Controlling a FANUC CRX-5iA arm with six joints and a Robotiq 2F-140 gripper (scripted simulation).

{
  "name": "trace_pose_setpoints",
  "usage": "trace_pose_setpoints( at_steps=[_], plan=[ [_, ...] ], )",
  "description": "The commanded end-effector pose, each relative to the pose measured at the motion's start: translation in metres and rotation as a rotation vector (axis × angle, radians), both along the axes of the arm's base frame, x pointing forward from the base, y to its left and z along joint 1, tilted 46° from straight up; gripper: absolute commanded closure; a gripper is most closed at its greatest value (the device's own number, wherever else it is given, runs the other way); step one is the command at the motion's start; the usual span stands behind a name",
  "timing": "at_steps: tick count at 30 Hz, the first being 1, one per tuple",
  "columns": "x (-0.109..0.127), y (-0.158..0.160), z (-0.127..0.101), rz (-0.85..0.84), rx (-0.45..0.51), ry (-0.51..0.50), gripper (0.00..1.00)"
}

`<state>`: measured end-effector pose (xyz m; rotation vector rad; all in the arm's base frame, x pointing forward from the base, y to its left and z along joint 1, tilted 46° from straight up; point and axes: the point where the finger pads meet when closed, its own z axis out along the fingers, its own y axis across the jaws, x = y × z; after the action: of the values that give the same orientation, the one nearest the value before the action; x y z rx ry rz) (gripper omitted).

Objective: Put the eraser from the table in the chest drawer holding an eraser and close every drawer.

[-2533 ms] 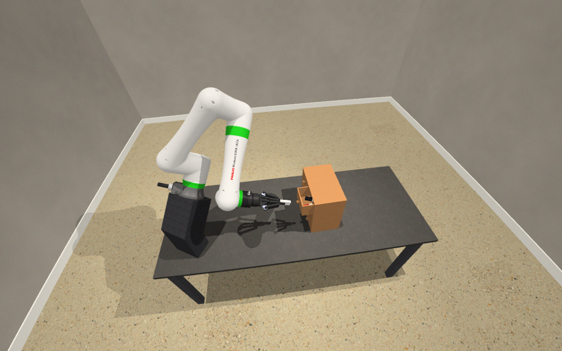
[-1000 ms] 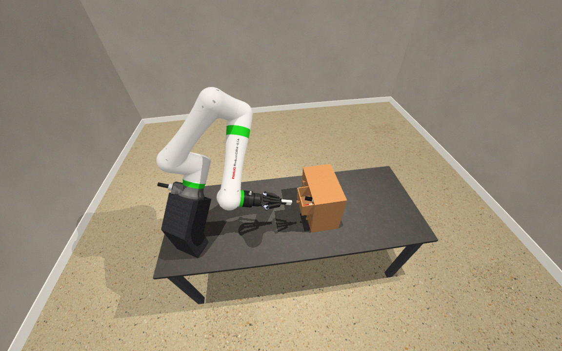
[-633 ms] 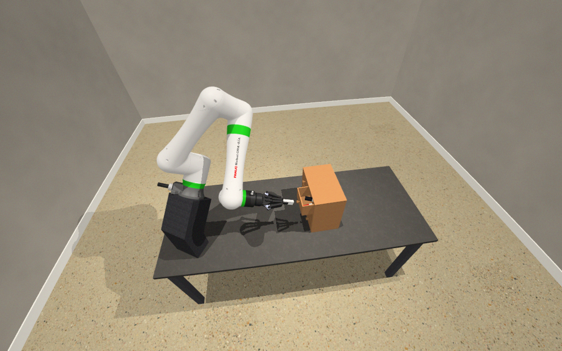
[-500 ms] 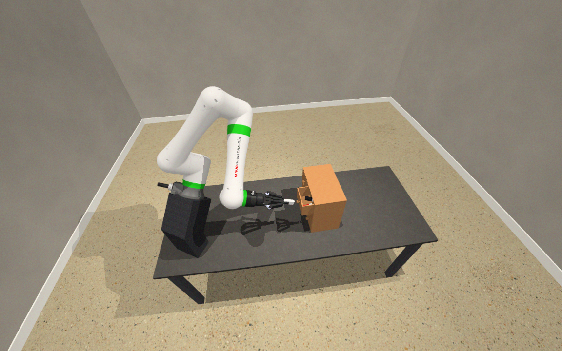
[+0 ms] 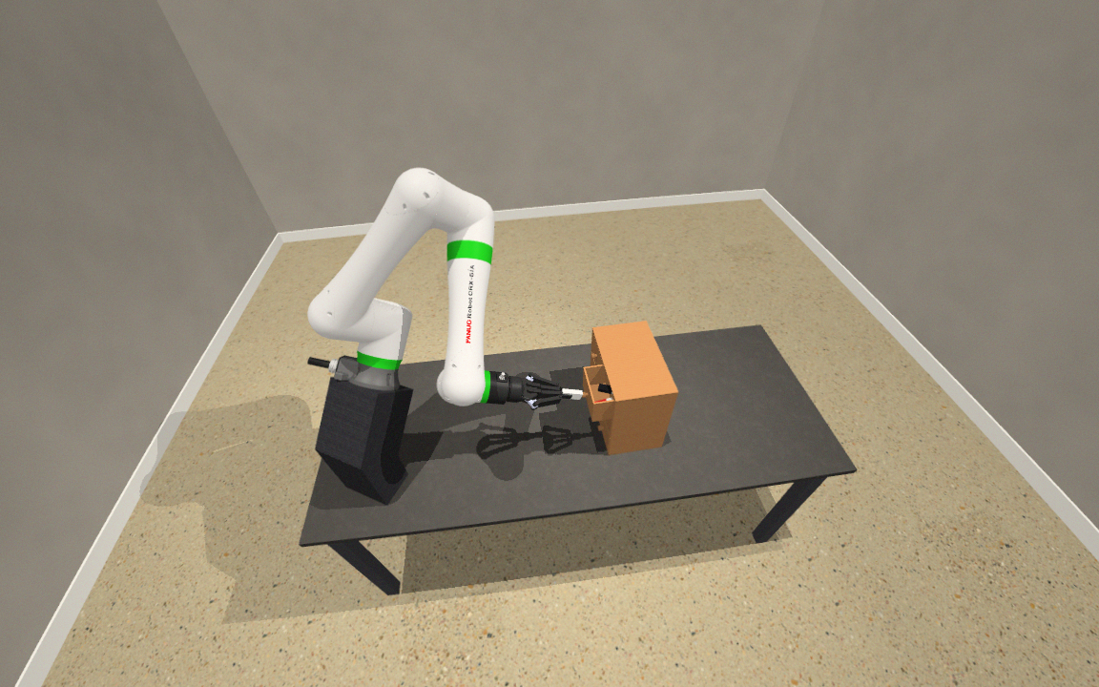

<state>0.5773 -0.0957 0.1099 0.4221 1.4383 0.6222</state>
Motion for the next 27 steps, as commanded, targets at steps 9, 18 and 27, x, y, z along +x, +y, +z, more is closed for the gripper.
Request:
trace_pose_setpoints(
  at_steps=[9,18,27],
  plan=[
    [0.020,-0.003,0.008,0.000,0.000,0.000,1.00],
    [0.031,-0.004,0.012,0.000,0.000,0.000,1.00],
    [0.044,-0.006,0.017,0.000,0.000,0.000,1.00]
  ],
)
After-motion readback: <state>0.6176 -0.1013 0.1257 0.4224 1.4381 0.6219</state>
